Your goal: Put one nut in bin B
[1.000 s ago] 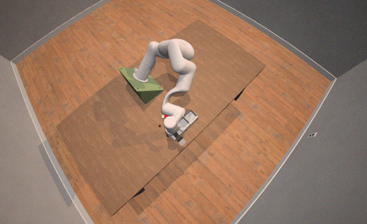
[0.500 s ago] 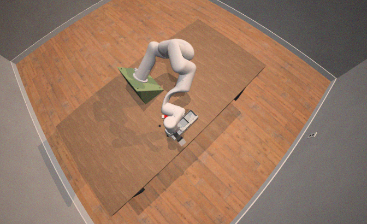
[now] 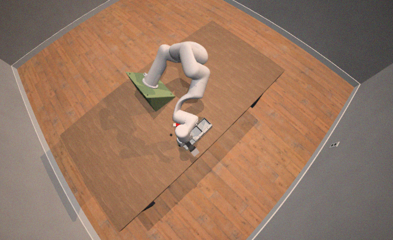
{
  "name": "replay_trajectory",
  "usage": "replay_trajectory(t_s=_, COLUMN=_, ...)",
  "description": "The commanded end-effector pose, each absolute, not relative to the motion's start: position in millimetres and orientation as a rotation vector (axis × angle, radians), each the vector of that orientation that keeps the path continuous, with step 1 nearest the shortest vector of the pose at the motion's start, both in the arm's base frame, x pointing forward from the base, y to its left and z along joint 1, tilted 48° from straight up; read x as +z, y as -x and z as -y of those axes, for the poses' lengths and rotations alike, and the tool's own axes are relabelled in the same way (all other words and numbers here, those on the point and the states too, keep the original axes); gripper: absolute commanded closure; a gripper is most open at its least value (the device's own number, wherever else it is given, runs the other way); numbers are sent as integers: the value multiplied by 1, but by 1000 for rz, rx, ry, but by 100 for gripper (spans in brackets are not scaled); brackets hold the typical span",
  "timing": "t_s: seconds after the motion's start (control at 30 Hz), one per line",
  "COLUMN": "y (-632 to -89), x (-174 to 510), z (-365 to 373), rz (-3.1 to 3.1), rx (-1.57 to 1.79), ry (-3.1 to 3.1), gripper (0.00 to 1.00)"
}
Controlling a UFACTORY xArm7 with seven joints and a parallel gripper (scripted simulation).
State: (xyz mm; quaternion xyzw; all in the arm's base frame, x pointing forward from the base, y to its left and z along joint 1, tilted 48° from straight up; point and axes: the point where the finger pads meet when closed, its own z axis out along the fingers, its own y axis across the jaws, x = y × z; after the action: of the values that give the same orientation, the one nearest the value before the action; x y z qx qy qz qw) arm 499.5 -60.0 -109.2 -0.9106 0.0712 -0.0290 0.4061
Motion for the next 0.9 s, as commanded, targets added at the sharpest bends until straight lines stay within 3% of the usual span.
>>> replay_trajectory(t_s=0.0, y=-500, x=-106, z=66, rz=-183, rx=-79, ry=2301, gripper=93)
replay_trajectory(t_s=0.87, y=-494, x=-71, z=104, rz=-183, rx=-79, ry=2301, gripper=93)
